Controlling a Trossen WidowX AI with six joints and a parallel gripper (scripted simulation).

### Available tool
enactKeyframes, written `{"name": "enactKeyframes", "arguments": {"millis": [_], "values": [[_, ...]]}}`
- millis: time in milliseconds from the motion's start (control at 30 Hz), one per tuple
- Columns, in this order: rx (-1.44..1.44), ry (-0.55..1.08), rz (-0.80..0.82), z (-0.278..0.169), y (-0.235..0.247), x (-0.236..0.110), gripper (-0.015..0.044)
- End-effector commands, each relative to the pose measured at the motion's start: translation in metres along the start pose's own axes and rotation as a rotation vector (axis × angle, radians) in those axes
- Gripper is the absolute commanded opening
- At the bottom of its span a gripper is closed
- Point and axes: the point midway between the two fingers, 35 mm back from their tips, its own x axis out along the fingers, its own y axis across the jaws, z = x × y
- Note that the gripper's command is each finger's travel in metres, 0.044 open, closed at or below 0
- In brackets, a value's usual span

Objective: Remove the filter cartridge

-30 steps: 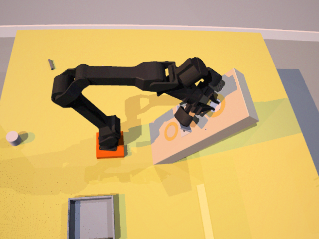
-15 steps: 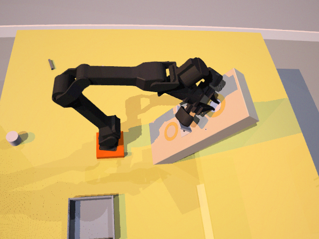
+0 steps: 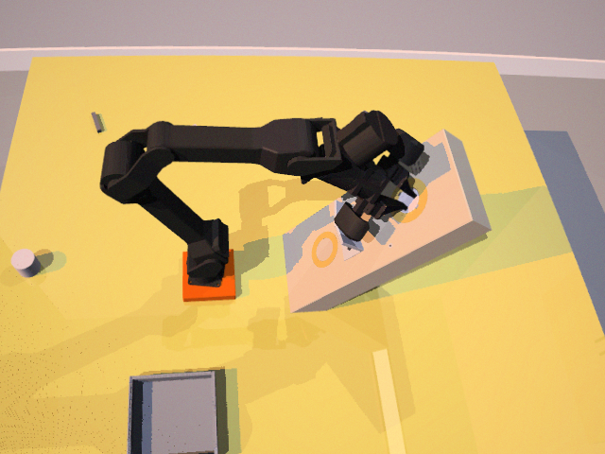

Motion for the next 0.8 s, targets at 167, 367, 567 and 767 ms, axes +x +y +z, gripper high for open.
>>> {"name": "enactKeyframes", "arguments": {"millis": [167, 367, 567, 767], "values": [[0.000, 0.001, 0.003, 0.0000, 0.0006, 0.0065, 0.0096], [0.000, 0.001, 0.002, 0.0000, 0.0006, 0.0084, 0.0096], [0.000, 0.001, 0.002, 0.0000, 0.0005, 0.0104, 0.0096], [0.000, 0.001, 0.002, 0.0000, 0.0005, 0.0124, 0.0096]]}}
